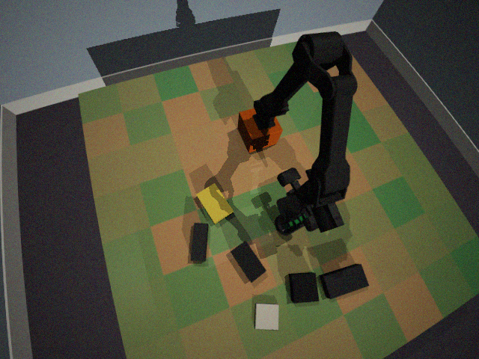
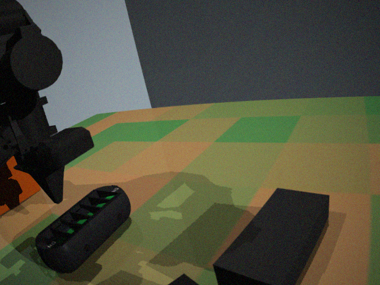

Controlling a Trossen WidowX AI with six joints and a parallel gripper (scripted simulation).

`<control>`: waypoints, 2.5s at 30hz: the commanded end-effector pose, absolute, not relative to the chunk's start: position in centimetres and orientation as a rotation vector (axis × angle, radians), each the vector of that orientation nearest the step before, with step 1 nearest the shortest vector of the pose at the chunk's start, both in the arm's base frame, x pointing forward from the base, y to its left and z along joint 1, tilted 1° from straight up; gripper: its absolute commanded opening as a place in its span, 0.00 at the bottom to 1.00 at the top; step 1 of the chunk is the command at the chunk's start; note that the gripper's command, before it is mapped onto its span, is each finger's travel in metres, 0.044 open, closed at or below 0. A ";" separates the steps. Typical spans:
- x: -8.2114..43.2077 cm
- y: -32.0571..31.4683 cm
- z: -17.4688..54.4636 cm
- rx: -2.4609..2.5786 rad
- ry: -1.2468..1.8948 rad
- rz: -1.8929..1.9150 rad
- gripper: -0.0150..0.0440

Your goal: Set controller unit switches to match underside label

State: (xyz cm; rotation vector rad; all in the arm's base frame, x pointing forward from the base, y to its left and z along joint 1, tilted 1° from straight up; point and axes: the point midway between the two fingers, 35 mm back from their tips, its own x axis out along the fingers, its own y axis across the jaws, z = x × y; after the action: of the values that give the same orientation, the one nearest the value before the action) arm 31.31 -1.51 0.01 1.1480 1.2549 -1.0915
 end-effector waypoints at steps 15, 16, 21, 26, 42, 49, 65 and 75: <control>31.4 -1.6 1.9 1.147 1.254 -1.090 0.39; 31.3 -1.6 3.1 1.147 1.254 -1.090 0.43; 31.2 -1.6 5.0 1.148 1.255 -1.092 0.65; 31.2 -1.6 5.0 1.148 1.255 -1.092 0.52; 31.2 -1.6 5.0 1.148 1.255 -1.092 0.25; 31.2 -1.6 5.0 1.151 1.253 -1.093 0.52; 31.8 -1.4 5.0 1.145 1.265 -1.102 0.87; 35.9 0.4 4.3 1.099 1.339 -1.165 0.42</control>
State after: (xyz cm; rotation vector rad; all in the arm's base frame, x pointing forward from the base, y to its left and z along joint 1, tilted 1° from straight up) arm 34.86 -0.11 4.68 1.1125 1.3219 -1.1411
